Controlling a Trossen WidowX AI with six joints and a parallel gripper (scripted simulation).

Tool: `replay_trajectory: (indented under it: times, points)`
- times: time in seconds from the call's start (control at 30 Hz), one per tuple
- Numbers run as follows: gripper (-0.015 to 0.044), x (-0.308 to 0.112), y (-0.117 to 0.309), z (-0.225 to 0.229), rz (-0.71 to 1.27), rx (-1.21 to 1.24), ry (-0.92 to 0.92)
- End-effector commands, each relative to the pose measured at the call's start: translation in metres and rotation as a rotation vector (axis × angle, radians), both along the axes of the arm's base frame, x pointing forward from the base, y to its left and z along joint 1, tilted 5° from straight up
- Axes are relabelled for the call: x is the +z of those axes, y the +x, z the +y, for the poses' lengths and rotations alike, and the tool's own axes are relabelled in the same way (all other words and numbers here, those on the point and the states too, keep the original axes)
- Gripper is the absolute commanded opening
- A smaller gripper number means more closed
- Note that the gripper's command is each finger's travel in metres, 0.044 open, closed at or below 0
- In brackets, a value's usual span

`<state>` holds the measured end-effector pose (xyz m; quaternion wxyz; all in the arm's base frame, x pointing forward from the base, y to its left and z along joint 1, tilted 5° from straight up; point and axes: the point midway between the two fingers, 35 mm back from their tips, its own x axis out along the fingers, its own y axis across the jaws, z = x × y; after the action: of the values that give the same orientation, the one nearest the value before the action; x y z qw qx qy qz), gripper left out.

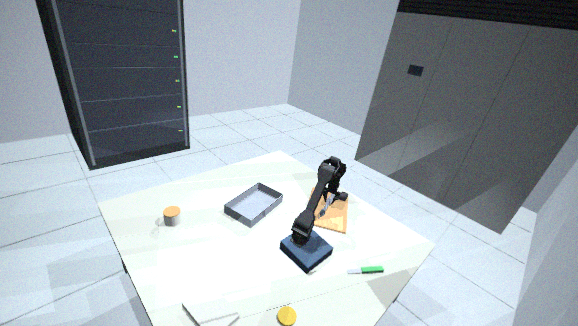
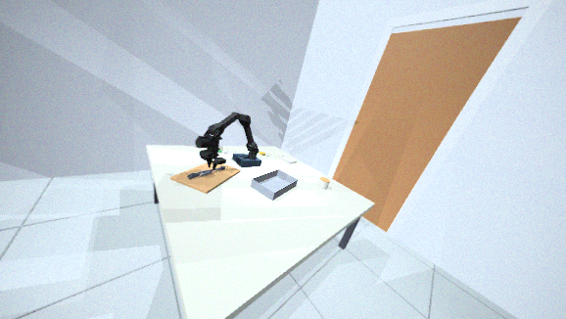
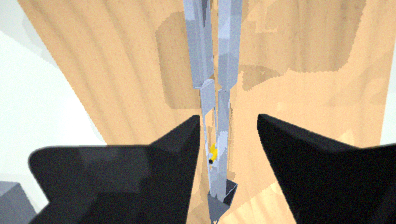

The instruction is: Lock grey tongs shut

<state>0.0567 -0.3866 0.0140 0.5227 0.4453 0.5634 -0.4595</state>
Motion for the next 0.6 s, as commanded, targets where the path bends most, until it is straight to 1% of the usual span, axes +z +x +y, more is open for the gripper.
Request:
replay_trajectory:
  times: [0.0,0.17,0.2,0.37,0.47,0.57]
  points:
    - [0.0296,0.000,0.000,0.000,0.000,0.000,0.000]
    - [0.0427,0.000,0.000,0.000,0.000,0.000,0.000]
    - [0.0440,0.000,0.000,0.000,0.000,0.000,0.000]
    - [0.0440,0.006,-0.002,0.004,0.000,0.000,0.000]
    - [0.0440,0.026,-0.011,0.018,0.001,0.001,0.001]
    - [0.0440,0.053,-0.024,0.042,0.002,0.002,0.002]
